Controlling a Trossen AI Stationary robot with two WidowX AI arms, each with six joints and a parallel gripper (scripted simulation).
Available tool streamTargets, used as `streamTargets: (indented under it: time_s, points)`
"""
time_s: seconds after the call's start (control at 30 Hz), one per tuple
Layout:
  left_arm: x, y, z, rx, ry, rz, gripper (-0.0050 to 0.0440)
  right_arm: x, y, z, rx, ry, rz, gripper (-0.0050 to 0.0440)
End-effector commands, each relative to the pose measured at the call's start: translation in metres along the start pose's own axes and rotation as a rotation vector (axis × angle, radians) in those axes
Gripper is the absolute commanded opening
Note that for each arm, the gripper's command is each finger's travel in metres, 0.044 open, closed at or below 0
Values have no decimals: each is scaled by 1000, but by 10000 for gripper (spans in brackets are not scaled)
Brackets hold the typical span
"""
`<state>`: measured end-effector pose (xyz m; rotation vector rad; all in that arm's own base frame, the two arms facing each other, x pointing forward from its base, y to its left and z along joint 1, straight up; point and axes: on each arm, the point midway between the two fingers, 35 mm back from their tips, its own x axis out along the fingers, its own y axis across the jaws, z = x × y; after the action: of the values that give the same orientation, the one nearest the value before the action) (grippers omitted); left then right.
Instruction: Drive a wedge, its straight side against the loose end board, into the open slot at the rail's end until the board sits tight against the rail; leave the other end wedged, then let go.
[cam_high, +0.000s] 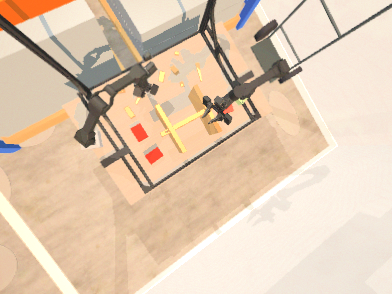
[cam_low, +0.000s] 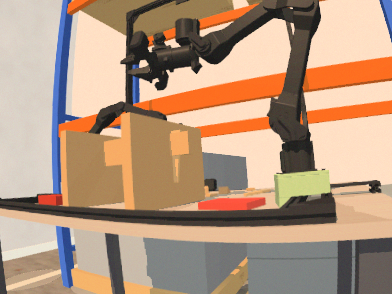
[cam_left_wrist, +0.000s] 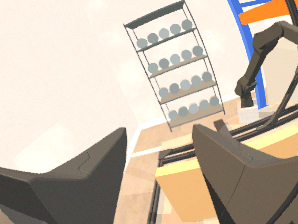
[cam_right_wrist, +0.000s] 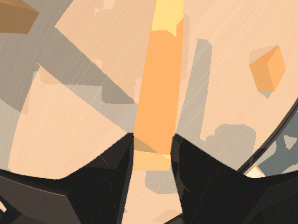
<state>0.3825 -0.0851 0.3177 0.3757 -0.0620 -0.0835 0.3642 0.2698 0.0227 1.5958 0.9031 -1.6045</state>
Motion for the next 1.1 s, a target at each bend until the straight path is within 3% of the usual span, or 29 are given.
streamTargets:
  time_s: [0.0, 0.07, 0.13, 0.43, 0.63, 0.7, 0.8, 1.07]
  points:
    - [23, -45, 8, 145, -18, -36, 193, -1, 1, 0, 2, 2, 5, 0]
    - [32, -70, 10, 220, -27, -53, 193, -1, 1, 0, 2, 2, 5, 0]
    - [32, -70, 10, 220, -27, -53, 193, -1, 1, 0, 2, 2, 5, 0]
    - [45, -202, 11, 555, -85, -120, 193, -1, 1, 0, 2, 2, 5, 0]
    - [25, -295, 1, 776, -136, -155, 193, -1, 1, 0, 2, 2, 5, 0]
    - [25, -295, 1, 776, -136, -155, 193, -1, 1, 0, 2, 2, 5, 0]
    - [16, -323, -7, 847, -149, -161, 193, -1, 1, 0, 2, 2, 5, 0]
    - [-19, -406, -71, 1106, -162, -157, 193, -1, 1, 0, 2, 2, 5, 0]
